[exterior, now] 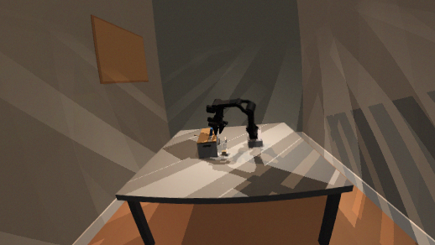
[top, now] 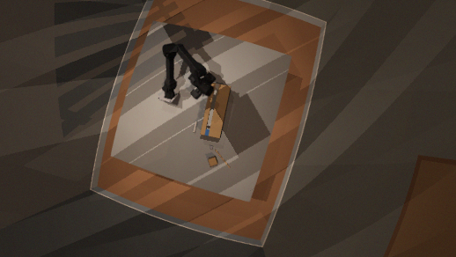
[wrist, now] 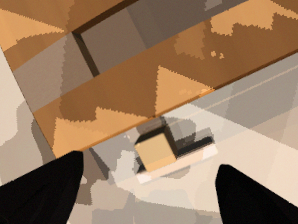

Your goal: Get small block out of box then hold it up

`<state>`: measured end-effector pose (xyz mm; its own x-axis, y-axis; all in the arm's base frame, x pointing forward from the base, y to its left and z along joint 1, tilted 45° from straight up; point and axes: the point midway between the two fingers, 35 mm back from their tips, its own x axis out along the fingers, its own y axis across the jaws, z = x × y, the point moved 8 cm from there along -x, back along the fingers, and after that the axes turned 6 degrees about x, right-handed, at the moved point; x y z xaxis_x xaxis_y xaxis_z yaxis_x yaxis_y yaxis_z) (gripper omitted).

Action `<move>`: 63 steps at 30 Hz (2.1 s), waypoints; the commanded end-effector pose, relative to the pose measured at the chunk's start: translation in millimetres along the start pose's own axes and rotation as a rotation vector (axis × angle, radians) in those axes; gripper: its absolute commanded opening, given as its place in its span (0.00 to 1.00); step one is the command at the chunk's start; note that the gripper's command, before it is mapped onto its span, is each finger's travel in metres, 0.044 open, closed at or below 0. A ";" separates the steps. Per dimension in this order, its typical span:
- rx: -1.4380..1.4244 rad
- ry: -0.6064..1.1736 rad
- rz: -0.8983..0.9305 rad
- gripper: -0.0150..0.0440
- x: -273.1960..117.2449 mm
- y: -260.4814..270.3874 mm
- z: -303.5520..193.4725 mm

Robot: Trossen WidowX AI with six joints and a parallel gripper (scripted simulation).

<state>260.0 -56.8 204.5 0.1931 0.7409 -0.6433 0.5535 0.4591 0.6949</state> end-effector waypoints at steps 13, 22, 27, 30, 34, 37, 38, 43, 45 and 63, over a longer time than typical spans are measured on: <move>1.308 -0.082 0.126 0.74 -3.1 2.1 -36.0; 1.735 -0.068 0.194 0.74 -3.4 2.1 -45.4; 1.971 -0.048 0.237 0.74 -3.4 1.9 -50.7; 2.115 -0.031 0.261 0.74 -3.4 1.8 -53.3; 2.306 -0.003 0.293 0.74 -3.3 1.5 -56.8; 2.451 0.023 0.316 0.74 -3.2 1.3 -59.2; 2.501 0.032 0.322 0.74 -3.2 1.3 -59.6; 2.535 0.039 0.326 0.74 -3.2 1.2 -60.1; 2.535 0.039 0.326 0.74 -3.2 1.2 -60.1; 2.168 -0.026 0.299 0.74 2.7 0.3 -59.9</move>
<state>212.9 -28.2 225.7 0.4217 0.6527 -0.6294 0.1236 -0.7290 -0.6733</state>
